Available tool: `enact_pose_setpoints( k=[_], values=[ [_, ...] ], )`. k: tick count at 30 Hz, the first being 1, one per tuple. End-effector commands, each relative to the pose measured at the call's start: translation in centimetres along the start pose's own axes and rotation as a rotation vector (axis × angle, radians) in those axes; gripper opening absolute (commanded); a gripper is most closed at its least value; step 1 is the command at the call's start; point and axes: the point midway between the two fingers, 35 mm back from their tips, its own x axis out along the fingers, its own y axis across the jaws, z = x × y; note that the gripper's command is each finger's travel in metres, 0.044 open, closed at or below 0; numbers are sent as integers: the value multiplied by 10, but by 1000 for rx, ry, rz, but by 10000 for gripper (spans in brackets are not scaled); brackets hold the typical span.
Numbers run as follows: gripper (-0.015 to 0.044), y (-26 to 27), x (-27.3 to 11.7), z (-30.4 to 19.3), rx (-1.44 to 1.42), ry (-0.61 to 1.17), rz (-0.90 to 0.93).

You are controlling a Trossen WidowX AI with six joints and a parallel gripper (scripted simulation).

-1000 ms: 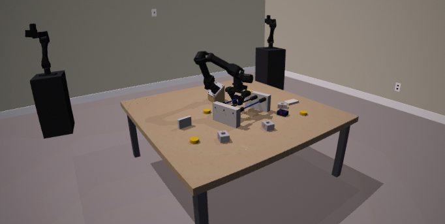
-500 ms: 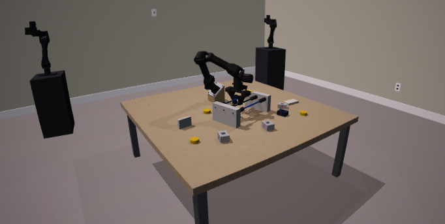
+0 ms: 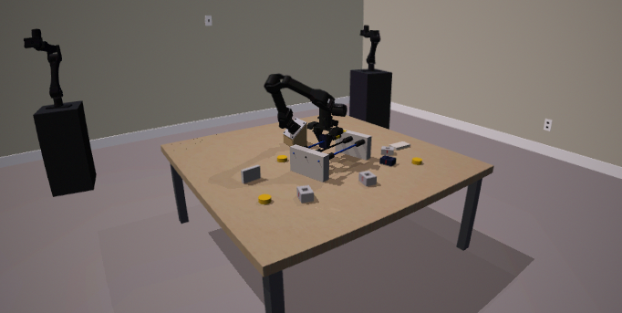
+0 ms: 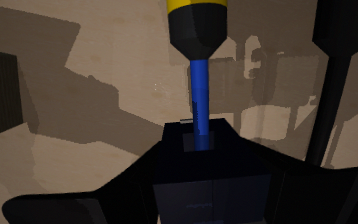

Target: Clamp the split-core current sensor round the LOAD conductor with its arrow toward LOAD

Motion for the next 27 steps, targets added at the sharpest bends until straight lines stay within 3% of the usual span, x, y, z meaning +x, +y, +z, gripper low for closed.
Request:
enact_pose_setpoints(
  k=[1,5,22,27],
  values=[
    [0,0,0,0,0,0,0],
    [0,0,0,0,0,0,0],
    [440,0,-2,0,1,-1,-2],
    [309,0,0,0,0,0,-1]
  ],
)
